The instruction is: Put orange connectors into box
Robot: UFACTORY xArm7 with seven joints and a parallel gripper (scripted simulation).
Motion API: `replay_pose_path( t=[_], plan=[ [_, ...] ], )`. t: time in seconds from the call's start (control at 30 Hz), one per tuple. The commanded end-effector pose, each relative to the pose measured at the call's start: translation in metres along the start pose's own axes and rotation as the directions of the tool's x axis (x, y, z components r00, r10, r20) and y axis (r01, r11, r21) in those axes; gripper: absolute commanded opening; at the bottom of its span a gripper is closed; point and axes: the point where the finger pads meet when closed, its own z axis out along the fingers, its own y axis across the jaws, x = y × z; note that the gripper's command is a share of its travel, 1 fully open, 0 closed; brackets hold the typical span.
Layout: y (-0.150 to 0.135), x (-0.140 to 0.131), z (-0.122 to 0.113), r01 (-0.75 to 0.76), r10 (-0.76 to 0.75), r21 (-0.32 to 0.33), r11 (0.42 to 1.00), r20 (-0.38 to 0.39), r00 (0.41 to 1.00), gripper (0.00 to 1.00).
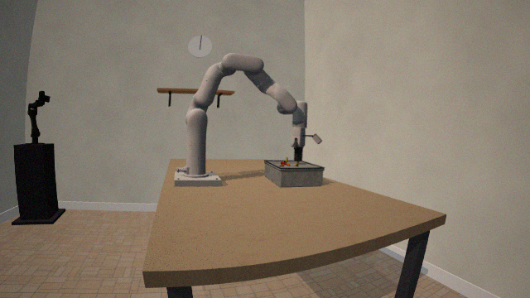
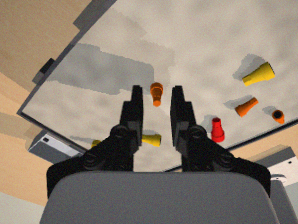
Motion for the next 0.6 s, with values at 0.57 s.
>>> replay_pose_path(
  t=[0.57],
  plan=[
    [-0.001,0.001,0.015,0.0,0.0,0.003,1.0,-0.004,1.0,0.26]
  ],
)
